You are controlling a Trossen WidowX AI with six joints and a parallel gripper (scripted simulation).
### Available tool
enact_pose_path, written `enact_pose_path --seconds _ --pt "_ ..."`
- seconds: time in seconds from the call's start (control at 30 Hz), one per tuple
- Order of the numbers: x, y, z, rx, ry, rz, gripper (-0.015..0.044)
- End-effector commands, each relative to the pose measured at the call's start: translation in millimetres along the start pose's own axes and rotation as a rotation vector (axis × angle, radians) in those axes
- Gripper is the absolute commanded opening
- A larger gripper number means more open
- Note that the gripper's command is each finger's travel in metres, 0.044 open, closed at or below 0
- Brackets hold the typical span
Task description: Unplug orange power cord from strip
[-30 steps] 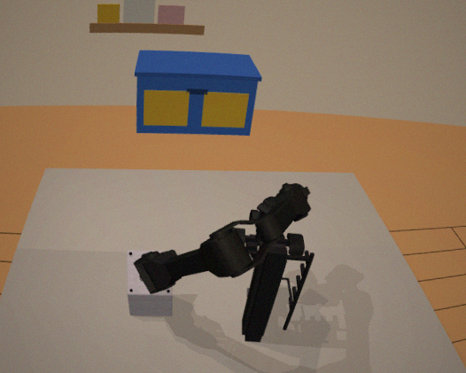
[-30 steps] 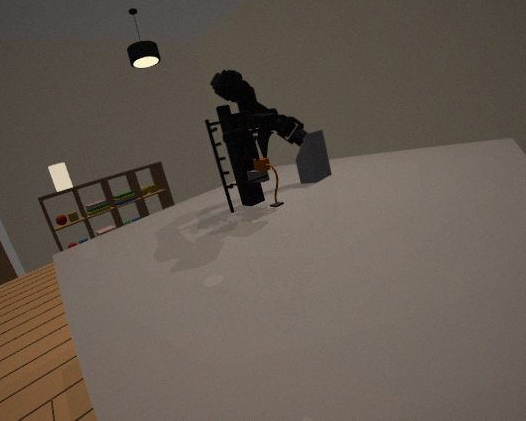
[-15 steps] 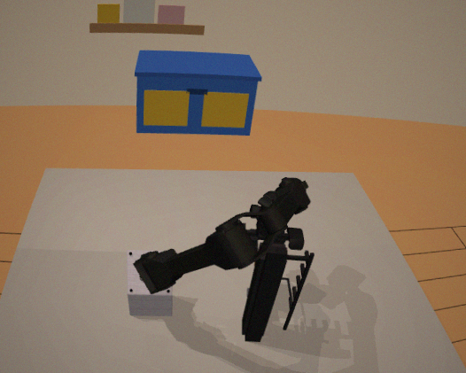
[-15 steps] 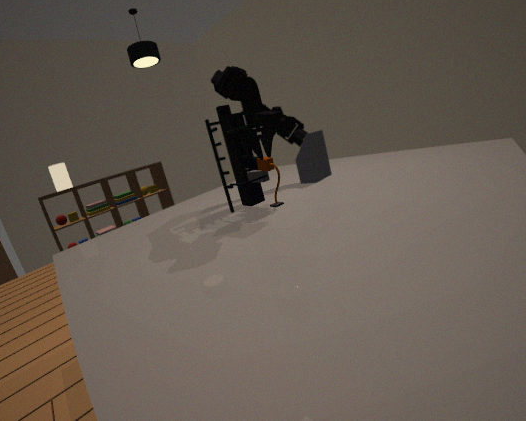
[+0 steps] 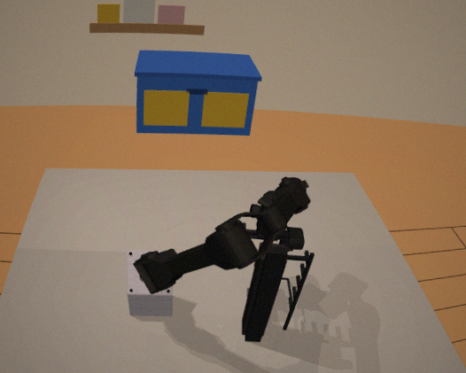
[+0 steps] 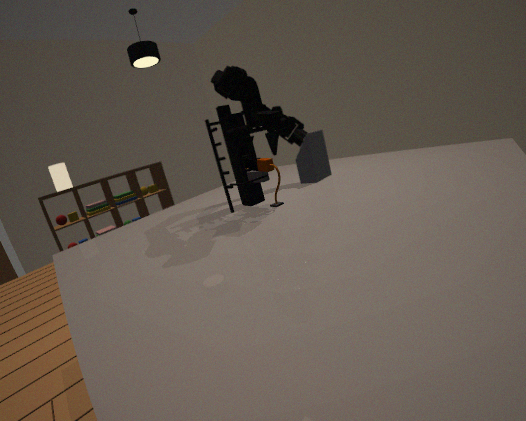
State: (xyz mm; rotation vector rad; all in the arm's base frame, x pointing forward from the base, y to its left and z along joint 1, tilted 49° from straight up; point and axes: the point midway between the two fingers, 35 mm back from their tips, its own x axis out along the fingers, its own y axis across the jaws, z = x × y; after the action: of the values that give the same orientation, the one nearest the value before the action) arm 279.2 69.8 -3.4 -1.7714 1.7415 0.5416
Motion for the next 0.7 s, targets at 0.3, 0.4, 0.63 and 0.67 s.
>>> enact_pose_path --seconds 0.3,0.4,0.63,0.67 --pt "-12.1 0.3 57.8 0.003 -0.004 -0.001 0.044" --pt "-12.1 0.3 57.8 0.003 -0.004 -0.001 0.044" --pt "-12.1 0.3 57.8 0.003 -0.004 -0.001 0.044" --pt "-12.1 0.3 57.8 0.003 -0.004 -0.001 0.044"
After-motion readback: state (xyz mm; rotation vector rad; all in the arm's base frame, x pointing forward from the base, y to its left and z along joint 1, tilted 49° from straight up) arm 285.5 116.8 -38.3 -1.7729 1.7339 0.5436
